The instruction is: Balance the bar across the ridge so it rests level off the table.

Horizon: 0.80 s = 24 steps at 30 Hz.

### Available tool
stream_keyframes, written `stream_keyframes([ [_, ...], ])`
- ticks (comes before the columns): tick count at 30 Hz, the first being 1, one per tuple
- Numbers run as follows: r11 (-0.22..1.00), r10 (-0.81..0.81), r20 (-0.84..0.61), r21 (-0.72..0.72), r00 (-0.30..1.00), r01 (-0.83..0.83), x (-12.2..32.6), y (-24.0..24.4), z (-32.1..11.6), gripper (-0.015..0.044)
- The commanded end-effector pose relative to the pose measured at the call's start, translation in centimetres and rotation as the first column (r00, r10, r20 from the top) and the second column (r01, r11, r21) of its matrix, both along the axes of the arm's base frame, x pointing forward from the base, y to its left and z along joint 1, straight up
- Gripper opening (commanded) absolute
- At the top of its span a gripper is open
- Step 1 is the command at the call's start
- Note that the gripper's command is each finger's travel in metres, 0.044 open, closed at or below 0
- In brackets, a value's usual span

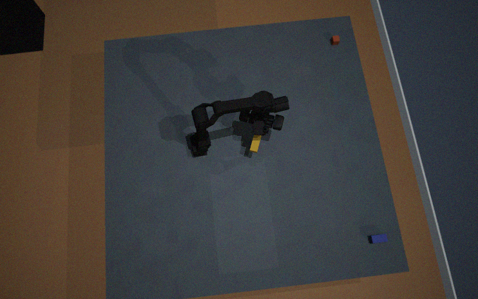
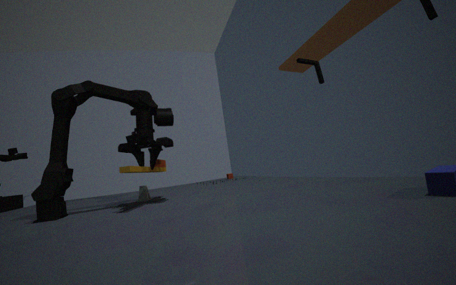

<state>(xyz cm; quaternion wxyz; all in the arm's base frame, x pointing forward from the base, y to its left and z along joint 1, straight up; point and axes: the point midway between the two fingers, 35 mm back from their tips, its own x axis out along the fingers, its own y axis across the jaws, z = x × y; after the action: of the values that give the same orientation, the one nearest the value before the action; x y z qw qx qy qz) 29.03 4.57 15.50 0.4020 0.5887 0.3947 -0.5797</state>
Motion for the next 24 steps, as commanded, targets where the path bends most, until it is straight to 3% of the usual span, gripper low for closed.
stream_keyframes([
  [1,0.999,-0.041,0.011,0.009,0.999,0.041,-1.0,1.6,0.3,0.0],
  [24,0.988,-0.154,0.006,0.016,0.988,0.154,-4.7,6.1,-0.4,0.0],
])
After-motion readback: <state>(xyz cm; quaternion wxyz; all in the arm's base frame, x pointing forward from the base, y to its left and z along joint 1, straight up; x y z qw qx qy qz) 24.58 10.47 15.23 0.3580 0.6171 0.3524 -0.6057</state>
